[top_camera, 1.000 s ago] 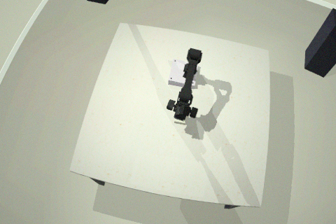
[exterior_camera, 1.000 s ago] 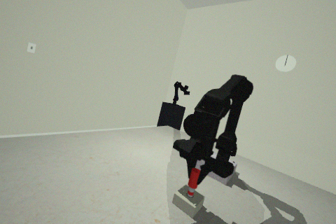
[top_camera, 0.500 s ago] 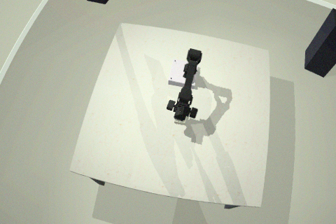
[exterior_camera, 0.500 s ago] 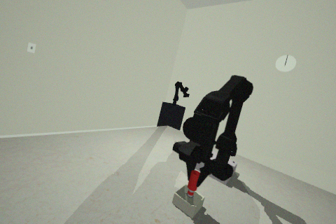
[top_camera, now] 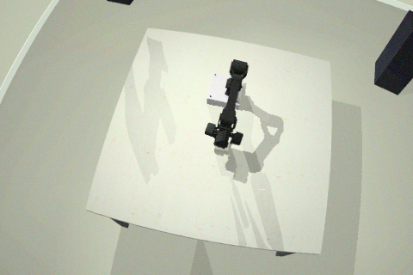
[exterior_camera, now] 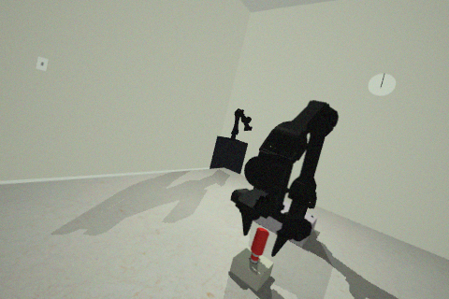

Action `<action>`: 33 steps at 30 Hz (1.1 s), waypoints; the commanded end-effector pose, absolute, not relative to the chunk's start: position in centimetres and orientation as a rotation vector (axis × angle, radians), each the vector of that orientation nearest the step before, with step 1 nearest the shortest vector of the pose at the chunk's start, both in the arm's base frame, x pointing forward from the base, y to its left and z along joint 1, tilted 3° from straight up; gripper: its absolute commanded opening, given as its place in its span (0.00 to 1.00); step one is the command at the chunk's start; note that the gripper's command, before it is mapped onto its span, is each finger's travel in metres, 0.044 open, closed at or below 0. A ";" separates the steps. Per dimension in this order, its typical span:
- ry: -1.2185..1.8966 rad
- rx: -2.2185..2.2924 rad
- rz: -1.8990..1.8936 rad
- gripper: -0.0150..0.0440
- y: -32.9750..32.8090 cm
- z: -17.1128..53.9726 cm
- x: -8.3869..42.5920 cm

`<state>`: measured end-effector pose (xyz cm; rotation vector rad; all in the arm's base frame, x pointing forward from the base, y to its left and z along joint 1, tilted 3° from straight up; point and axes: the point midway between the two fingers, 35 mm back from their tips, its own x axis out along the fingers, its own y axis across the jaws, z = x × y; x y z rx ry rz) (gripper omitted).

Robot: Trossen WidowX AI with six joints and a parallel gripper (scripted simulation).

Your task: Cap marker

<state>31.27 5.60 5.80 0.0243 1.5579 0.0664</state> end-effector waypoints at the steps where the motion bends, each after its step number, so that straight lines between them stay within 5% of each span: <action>1: 1.558 0.024 0.066 1.00 5.6 6.0 31.3; 12: 1.558 0.024 0.066 1.00 5.2 13.3 31.2; 28: 1.547 -0.096 0.185 0.29 5.4 12.4 31.1; 33: 1.547 -0.096 0.185 0.25 5.4 12.4 31.1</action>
